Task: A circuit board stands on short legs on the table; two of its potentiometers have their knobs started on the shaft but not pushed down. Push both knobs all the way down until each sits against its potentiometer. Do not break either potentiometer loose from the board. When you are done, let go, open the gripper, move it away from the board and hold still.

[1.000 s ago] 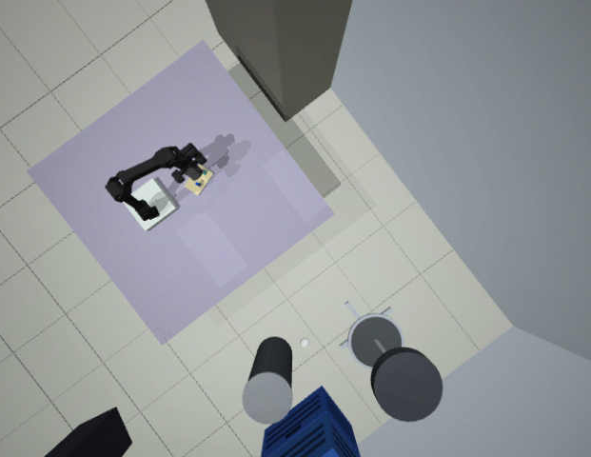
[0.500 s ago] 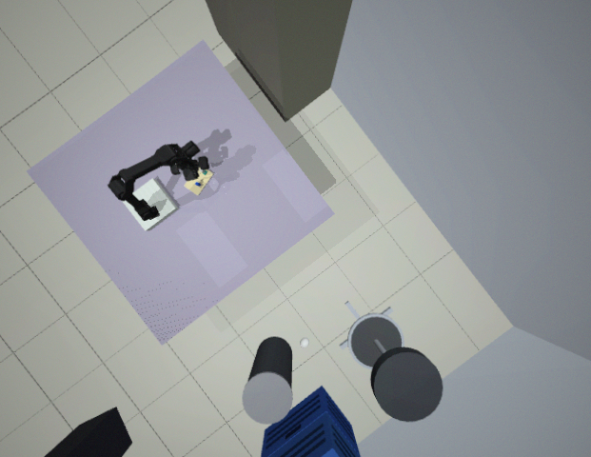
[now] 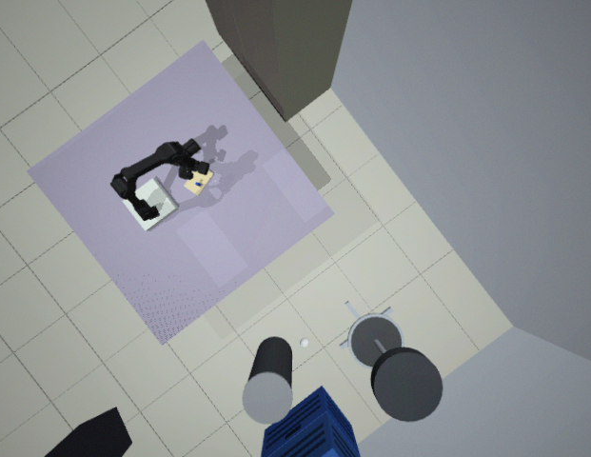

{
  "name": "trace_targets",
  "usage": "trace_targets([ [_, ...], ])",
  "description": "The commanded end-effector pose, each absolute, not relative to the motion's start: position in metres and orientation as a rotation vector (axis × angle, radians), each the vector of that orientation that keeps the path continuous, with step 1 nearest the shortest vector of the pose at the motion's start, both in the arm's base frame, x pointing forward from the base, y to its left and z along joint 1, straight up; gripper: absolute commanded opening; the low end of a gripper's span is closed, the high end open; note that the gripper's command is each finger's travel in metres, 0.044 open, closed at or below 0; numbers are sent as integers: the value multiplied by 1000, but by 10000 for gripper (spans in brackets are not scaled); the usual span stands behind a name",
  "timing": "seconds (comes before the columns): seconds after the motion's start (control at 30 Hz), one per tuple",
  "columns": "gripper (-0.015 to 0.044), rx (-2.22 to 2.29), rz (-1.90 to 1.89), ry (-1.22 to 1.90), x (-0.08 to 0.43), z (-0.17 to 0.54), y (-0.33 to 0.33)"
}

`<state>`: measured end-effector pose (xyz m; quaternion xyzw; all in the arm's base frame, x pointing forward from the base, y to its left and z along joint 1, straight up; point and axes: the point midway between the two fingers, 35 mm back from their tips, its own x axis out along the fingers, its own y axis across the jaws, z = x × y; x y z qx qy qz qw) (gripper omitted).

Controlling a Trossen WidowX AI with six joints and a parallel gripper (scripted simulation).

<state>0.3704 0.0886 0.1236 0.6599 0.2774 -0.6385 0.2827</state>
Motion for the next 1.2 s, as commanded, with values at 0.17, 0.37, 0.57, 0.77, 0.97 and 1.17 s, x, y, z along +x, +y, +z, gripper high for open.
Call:
trace_targets([
  [0.17, 0, 1794, -1738, 721, 372, 105, 90],
  [0.37, 0, 1794, -1738, 721, 372, 103, 90],
  [0.57, 0, 1794, -1738, 721, 372, 95, 90],
  [0.77, 0, 1794, -1738, 721, 372, 85, 90],
  [0.97, 0, 1794, -1738, 721, 372, 83, 90],
  [1.17, 0, 1794, -1738, 721, 372, 83, 90],
])
